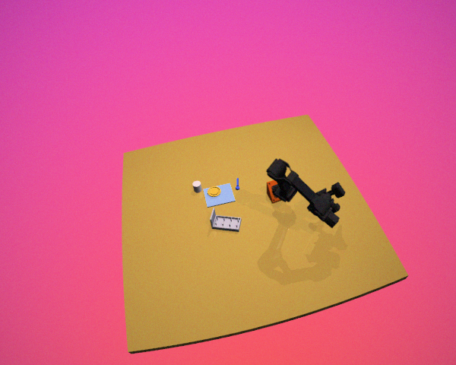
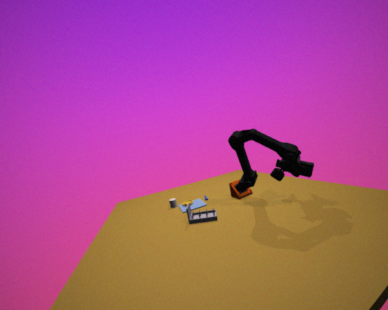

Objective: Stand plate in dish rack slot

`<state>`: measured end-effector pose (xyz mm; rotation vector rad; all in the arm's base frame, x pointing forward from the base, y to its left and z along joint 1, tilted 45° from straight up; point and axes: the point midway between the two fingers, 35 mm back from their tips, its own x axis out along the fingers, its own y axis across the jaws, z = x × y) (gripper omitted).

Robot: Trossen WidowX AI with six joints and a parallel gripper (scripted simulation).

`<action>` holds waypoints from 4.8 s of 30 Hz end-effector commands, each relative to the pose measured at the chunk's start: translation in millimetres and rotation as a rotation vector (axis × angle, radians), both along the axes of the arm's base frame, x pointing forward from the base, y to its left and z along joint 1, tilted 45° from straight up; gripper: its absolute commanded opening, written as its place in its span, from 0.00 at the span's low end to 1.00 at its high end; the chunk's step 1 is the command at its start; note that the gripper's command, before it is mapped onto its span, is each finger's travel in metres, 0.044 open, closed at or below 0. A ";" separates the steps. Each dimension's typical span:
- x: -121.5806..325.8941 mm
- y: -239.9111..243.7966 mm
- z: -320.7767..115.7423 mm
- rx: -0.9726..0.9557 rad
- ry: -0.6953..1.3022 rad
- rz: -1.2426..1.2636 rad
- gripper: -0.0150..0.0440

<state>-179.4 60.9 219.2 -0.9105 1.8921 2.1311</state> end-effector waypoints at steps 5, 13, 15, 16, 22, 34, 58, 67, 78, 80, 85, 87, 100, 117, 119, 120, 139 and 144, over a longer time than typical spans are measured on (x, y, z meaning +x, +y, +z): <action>1.8 10.6 1.0 0.005 -0.007 -0.041 0.93; 15.9 56.0 4.7 0.023 -0.039 -0.216 0.93; 23.6 71.5 5.8 0.028 -0.051 -0.278 0.93; 27.9 79.0 6.3 0.030 -0.057 -0.309 0.93; 62.0 120.3 8.9 0.047 -0.094 -0.503 0.93; 163.3 175.0 11.9 0.064 -0.183 -0.903 0.93; 429.6 113.6 -23.5 -0.030 -0.406 -1.524 0.93; 515.8 -0.5 -68.1 -0.128 -0.449 -1.733 0.93; 542.0 -140.6 -125.2 -0.226 -0.376 -1.933 0.93; 539.5 -164.6 -135.0 -0.224 -0.360 -1.953 0.93; 516.7 -243.4 -170.1 -0.199 -0.303 -2.029 0.93; 502.8 -270.8 -183.8 -0.181 -0.282 -2.061 0.93; 475.3 -309.7 -207.9 -0.146 -0.250 -2.112 0.93; 484.9 -221.0 -284.6 -0.259 -0.188 -2.031 0.93; 485.2 -218.9 -287.1 -0.259 -0.188 -2.031 0.93; 485.4 -217.8 -288.3 -0.259 -0.188 -2.031 0.93; 486.8 -196.9 -310.7 -0.258 -0.187 -2.031 0.93; 486.5 -191.2 -316.3 -0.258 -0.187 -2.031 0.93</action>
